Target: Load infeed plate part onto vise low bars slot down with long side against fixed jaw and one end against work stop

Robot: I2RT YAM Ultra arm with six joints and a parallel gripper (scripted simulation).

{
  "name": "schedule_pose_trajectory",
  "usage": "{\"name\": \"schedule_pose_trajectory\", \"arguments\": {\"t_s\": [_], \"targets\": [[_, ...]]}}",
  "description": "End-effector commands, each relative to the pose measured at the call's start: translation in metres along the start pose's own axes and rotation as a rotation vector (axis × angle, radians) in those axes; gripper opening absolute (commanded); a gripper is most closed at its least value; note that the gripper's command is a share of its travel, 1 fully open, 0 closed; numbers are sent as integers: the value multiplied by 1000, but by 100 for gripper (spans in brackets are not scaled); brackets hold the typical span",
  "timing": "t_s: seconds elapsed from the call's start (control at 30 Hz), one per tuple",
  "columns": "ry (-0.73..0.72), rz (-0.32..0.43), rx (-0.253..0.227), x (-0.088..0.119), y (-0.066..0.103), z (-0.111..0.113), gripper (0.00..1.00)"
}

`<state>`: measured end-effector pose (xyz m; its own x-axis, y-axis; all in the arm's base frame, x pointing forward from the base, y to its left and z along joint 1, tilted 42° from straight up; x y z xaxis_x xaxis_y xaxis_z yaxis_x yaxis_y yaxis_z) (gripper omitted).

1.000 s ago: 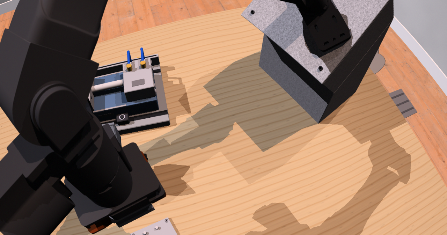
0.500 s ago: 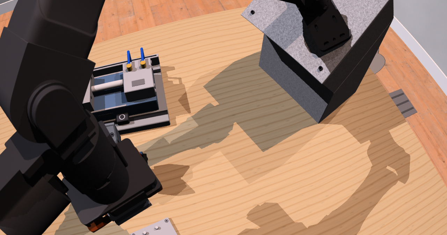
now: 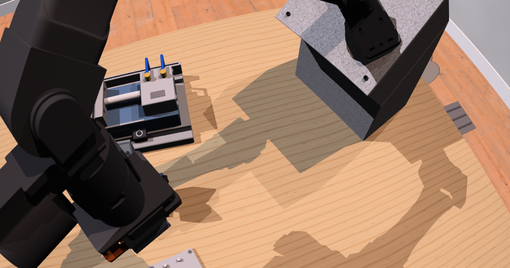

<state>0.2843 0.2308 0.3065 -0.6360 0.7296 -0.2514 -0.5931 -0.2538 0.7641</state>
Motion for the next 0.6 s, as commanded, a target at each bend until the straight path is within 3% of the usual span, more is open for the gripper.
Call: {"name": "schedule_pose_trajectory", "arguments": {"t_s": [0.0,0.57], "targets": [[49,-8,-43,-9,16,1,0],[269,-12,-38,-21,14,-4,0]]}}
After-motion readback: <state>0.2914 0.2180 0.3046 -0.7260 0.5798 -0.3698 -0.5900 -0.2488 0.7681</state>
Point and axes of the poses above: the point where the finger pads meet when closed, its own y axis back along the fingers, its own z axis across the jaws, x = y × z, the point moved 6 cm from there along y, back along the fingers, and after that the axes turned 15 degrees about y, right-handed, at the moved point
